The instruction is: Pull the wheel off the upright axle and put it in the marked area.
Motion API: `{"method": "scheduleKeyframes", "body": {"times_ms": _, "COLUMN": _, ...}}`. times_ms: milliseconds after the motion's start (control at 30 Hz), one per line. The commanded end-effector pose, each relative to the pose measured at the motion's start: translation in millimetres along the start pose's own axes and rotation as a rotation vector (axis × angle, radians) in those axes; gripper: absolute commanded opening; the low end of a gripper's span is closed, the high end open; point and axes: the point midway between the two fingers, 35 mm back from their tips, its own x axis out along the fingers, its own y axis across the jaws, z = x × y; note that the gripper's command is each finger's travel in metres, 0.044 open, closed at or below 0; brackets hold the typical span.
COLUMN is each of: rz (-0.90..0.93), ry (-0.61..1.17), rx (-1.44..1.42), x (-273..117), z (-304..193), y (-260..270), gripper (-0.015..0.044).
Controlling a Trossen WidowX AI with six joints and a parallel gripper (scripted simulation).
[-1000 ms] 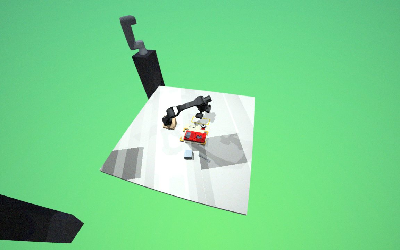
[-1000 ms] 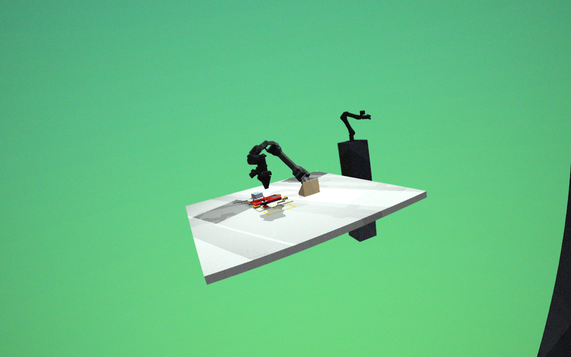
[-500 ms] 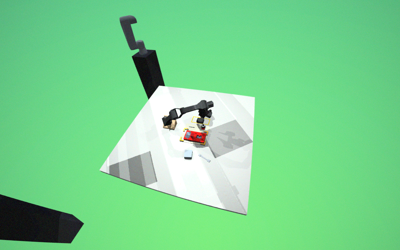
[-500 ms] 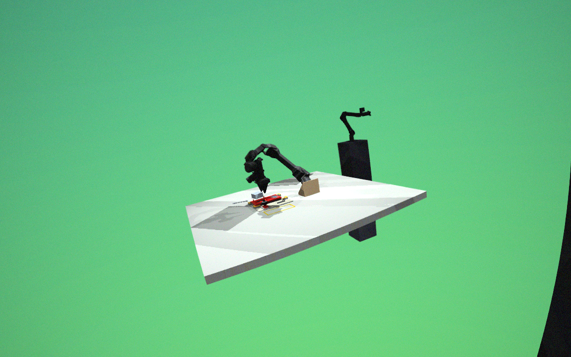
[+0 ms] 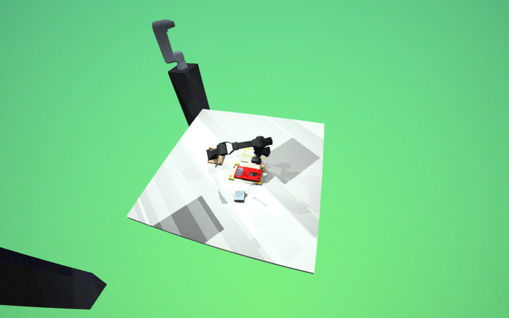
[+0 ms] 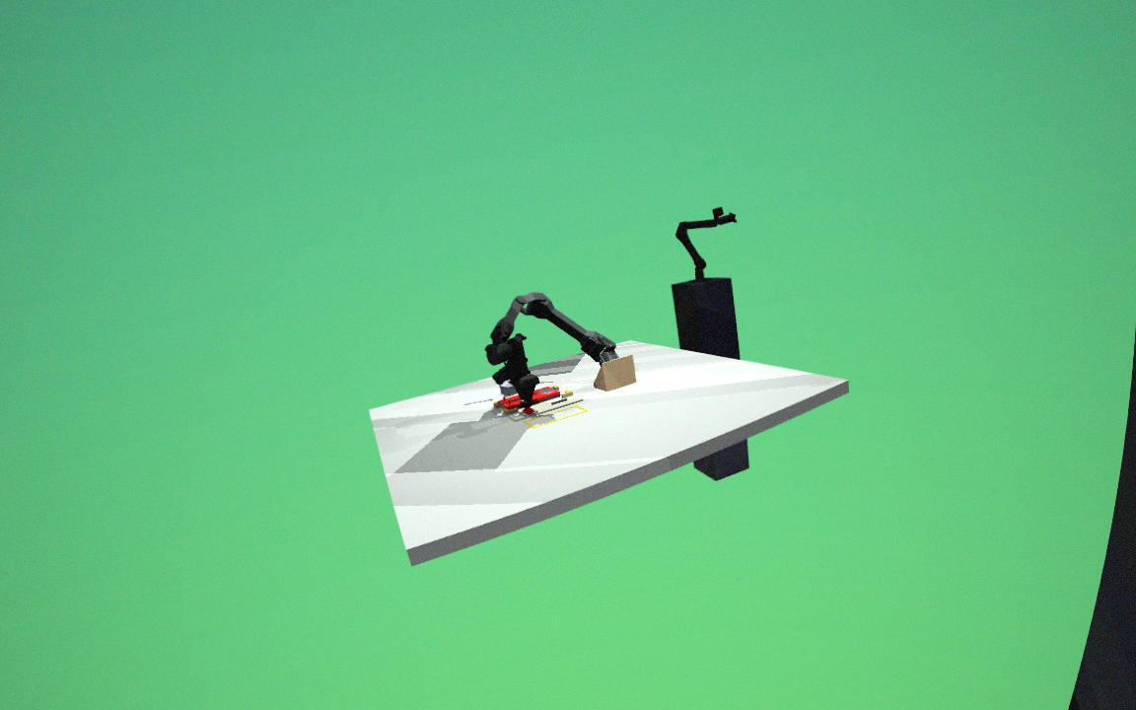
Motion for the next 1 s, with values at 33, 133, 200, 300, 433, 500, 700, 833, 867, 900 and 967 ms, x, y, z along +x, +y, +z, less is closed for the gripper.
{"method": "scheduleKeyframes", "body": {"times_ms": 33, "rz": -0.005, "ry": -0.007, "rx": -0.011, "x": 6.7, "z": -1.0, "y": 0.5, "gripper": 0.03}}
{"method": "scheduleKeyframes", "body": {"times_ms": 133, "rz": -0.001, "ry": 0.001, "rx": 0.0, "x": 4.1, "z": -0.5, "y": -0.7, "gripper": 0.0221}}
{"method": "scheduleKeyframes", "body": {"times_ms": 200, "rz": -0.001, "ry": 0.001, "rx": 0.0, "x": 4.1, "z": -0.5, "y": -0.7, "gripper": 0.0208}}
{"method": "scheduleKeyframes", "body": {"times_ms": 300, "rz": -0.001, "ry": 0.001, "rx": 0.0, "x": 4.1, "z": -0.5, "y": -0.7, "gripper": 0.0188}}
{"method": "scheduleKeyframes", "body": {"times_ms": 433, "rz": -0.001, "ry": 0.001, "rx": 0.0, "x": 4.1, "z": -0.5, "y": -0.7, "gripper": 0.0161}}
{"method": "scheduleKeyframes", "body": {"times_ms": 500, "rz": -0.001, "ry": 0.001, "rx": 0.0, "x": 3.9, "z": -0.5, "y": -0.7, "gripper": 0.0109}}
{"method": "scheduleKeyframes", "body": {"times_ms": 700, "rz": -0.001, "ry": 0.001, "rx": 0.0, "x": 2.3, "z": -0.4, "y": -0.6, "gripper": 0.0}}
{"method": "scheduleKeyframes", "body": {"times_ms": 833, "rz": -0.001, "ry": 0.001, "rx": -0.001, "x": 1.0, "z": -0.4, "y": -0.5, "gripper": 0.0}}
{"method": "scheduleKeyframes", "body": {"times_ms": 867, "rz": -0.001, "ry": 0.001, "rx": -0.001, "x": 0.7, "z": -0.4, "y": -0.5, "gripper": 0.0}}
{"method": "scheduleKeyframes", "body": {"times_ms": 900, "rz": -0.001, "ry": 0.001, "rx": -0.001, "x": 0.4, "z": -0.4, "y": -0.5, "gripper": 0.0}}
{"method": "scheduleKeyframes", "body": {"times_ms": 967, "rz": -0.001, "ry": 0.0, "rx": -0.001, "x": -0.3, "z": -0.3, "y": -0.5, "gripper": 0.0}}
